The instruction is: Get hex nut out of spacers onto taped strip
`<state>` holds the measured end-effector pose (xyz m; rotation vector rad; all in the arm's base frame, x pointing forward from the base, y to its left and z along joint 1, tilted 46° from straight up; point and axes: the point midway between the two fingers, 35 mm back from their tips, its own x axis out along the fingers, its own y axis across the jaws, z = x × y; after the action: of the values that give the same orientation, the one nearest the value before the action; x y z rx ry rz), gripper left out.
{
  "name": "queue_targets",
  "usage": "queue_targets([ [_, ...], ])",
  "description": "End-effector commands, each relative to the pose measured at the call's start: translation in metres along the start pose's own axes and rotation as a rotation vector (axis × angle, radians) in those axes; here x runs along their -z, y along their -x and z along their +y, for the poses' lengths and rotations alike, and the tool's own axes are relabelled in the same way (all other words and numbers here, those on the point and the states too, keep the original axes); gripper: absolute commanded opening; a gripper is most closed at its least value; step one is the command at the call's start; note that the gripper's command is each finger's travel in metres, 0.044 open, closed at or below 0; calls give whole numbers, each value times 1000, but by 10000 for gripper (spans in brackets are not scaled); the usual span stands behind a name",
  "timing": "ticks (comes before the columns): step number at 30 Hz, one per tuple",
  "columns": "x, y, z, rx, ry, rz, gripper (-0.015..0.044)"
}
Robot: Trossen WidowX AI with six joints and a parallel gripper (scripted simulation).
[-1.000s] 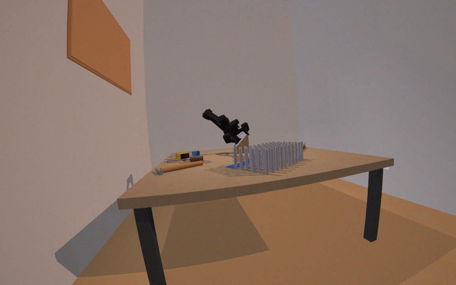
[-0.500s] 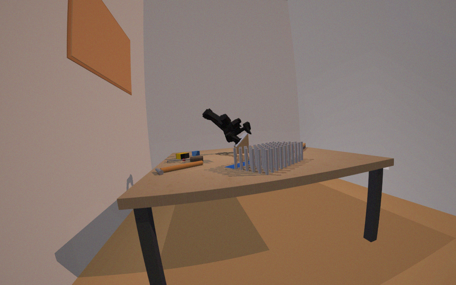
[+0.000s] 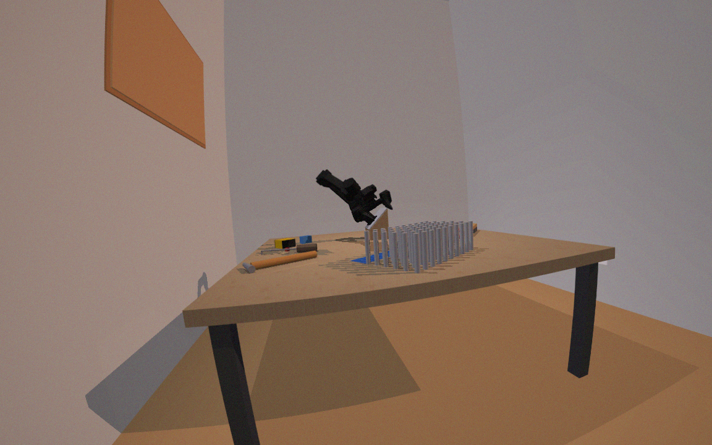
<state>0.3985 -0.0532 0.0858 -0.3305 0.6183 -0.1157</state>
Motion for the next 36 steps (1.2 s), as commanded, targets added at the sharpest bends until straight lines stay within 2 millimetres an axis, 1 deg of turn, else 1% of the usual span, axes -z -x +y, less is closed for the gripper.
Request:
queue_targets([
  [1,0,0,1,-7,7,0,440],
  [6,0,0,-1,2,19,6,440],
  [7,0,0,-8,29,56,25,440],
  [8,0,1,-20,73,118,60,440],
  [12,3,16,-74,245,426,273,440],
  [15,5,37,-112,328,659,475,440],
  [17,5,54,-135,357,800,615,440],
  [18,5,61,-143,364,851,668,440],
  [23,3,94,-174,364,1056,903,440],
  [27,0,124,-196,327,1217,1108,440],
  [31,-4,159,-217,253,1370,1329,440],
  [36,-13,203,-238,106,1539,1609,440],
])
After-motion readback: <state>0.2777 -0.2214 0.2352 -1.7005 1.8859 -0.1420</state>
